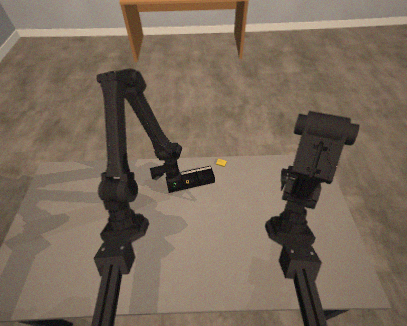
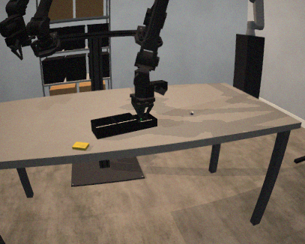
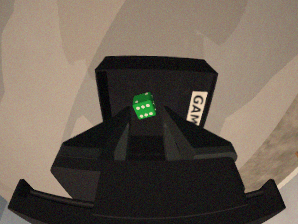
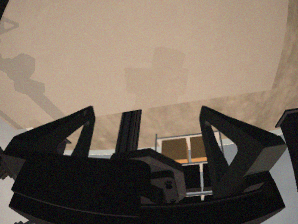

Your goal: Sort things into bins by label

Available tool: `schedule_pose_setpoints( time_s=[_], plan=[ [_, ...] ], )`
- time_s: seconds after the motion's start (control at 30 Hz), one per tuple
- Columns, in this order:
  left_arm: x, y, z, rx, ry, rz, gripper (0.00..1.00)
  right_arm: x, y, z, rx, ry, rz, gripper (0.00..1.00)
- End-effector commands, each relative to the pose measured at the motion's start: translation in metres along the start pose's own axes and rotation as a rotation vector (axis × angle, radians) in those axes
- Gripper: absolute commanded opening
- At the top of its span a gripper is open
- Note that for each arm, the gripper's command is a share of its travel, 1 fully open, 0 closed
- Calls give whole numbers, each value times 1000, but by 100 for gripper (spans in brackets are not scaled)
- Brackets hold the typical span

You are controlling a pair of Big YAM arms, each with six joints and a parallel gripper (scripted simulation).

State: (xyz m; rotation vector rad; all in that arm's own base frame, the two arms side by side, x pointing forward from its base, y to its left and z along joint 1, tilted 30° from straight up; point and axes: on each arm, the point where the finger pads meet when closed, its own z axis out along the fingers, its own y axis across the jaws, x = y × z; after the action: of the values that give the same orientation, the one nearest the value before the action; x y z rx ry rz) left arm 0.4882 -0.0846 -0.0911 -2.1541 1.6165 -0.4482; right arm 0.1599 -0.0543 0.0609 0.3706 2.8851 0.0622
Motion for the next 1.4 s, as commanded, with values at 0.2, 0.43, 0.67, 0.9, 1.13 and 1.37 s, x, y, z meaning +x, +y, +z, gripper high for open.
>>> schedule_pose_setpoints(
  time_s=[0.2,0.43,0.67,0.9,1.13,1.37],
  plan=[
    [6,-2,-21,8,9,11,30,-4,-2,-2,4,-25,13,100],
    [1,-8,-26,13,4,-10,30,-4,-2,-2,4,-25,13,100],
    [6,-1,-56,8,9,7,30,-4,-2,-2,4,-25,13,100],
    [-5,7,-43,-13,-10,-5,30,-4,-2,-2,4,-25,13,100],
    [2,-3,-49,8,6,5,30,-4,-2,-2,4,-25,13,100],
    [2,-3,-48,8,6,5,30,-4,-2,-2,4,-25,13,100]
  ],
)
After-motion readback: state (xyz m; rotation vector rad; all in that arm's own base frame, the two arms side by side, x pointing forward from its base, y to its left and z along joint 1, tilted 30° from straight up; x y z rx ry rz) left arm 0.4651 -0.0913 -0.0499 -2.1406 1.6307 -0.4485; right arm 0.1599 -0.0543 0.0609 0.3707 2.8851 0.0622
